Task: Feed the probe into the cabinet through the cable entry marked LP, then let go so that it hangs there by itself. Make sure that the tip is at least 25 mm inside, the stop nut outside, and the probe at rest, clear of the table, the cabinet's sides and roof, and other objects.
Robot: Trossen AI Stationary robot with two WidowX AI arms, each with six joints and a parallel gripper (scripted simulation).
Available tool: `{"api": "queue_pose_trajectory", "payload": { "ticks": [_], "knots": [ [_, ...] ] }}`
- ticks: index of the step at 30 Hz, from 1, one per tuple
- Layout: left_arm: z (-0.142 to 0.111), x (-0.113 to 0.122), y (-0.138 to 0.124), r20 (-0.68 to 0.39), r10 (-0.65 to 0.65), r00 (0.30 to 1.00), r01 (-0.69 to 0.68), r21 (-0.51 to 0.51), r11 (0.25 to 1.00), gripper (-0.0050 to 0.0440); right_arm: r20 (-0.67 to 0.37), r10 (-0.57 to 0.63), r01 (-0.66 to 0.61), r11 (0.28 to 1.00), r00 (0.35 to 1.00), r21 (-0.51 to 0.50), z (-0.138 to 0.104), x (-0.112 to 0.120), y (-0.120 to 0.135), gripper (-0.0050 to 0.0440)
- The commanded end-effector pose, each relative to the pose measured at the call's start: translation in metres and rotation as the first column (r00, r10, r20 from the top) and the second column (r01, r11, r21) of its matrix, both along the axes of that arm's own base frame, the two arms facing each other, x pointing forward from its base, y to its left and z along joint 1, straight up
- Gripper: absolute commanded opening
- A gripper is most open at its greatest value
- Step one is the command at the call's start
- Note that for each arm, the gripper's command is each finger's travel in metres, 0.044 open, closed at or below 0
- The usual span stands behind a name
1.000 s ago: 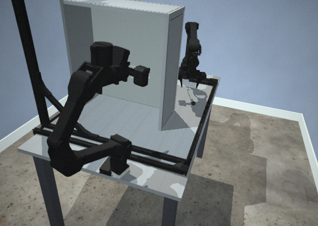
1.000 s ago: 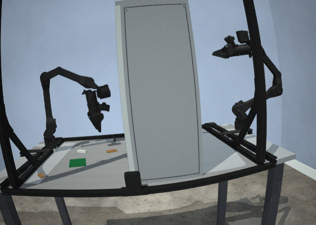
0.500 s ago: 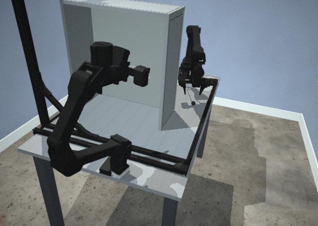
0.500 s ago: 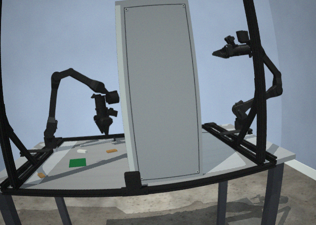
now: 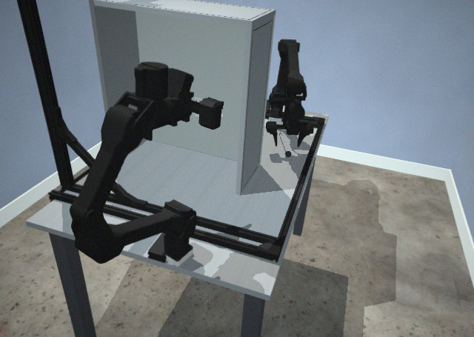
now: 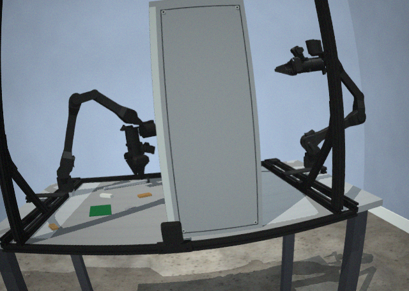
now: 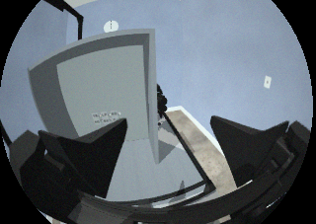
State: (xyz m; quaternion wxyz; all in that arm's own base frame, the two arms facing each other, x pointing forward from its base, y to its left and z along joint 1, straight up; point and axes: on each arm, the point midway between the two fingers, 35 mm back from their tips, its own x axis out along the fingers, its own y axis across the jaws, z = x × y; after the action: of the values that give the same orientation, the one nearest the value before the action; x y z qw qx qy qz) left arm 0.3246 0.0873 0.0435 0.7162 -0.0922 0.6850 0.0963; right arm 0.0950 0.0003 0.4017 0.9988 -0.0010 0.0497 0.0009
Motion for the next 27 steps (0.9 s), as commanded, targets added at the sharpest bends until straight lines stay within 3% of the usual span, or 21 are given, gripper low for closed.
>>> {"api": "queue_pose_trajectory", "payload": {
  "ticks": [1, 22, 27],
  "knots": [
    [-0.013, -0.005, -0.001, -0.026, 0.003, 1.0, -0.003, -0.007, 1.0, 0.044, -0.001, -0.002, 0.002, 1.0, 1.0, 0.002, 0.0, -0.001, 0.0, 0.044],
    [-0.023, -0.006, -0.001, -0.026, 0.003, 1.0, -0.003, -0.007, 1.0, 0.044, -0.001, -0.002, 0.002, 1.0, 1.0, 0.002, 0.0, -0.001, 0.0, 0.044],
    [-0.02, -0.003, -0.001, -0.016, 0.0, 1.0, 0.0, -0.004, 1.0, 0.032, -0.001, -0.002, 0.002, 1.0, 1.0, 0.002, 0.0, -0.001, 0.0, 0.044]
  ]
}}
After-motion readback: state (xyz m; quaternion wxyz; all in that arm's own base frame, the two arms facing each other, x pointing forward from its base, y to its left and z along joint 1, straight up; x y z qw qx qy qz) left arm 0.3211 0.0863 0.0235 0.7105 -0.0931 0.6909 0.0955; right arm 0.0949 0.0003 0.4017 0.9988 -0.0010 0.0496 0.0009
